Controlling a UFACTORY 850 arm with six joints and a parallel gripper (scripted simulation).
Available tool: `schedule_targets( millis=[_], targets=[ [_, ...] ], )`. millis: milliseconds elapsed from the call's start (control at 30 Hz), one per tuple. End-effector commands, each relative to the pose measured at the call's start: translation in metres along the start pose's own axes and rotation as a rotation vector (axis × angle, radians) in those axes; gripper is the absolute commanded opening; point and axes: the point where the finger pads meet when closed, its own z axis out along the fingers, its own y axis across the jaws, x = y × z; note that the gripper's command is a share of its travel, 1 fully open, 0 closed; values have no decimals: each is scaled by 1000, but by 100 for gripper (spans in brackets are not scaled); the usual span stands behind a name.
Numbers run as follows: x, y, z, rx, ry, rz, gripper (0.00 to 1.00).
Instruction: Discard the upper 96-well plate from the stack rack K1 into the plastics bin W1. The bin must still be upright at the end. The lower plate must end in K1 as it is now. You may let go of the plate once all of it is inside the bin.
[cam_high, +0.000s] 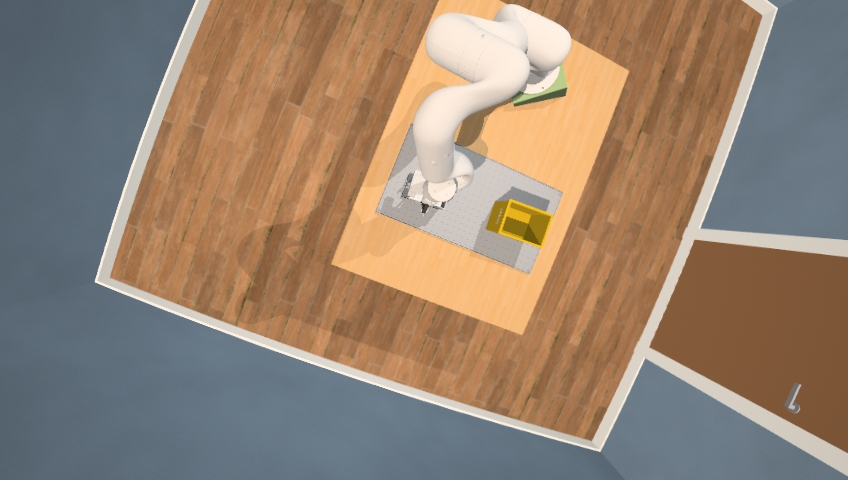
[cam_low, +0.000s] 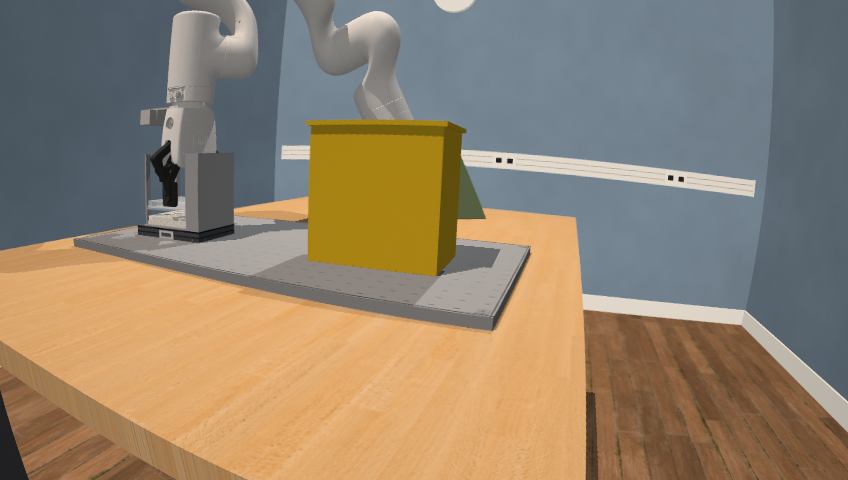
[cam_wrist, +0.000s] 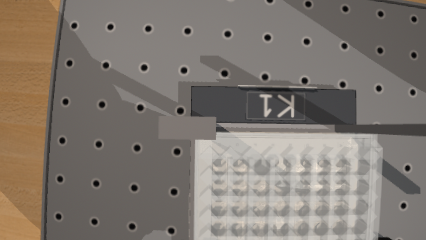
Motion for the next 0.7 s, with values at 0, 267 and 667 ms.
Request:
schedule_targets(
  millis=[0,267,667],
  targets=[
    [0,-1,-3,1,0,0,0],
    [0,-1,-7,1,0,0,0],
    [0,-1,-11,1,0,0,0]
  ],
)
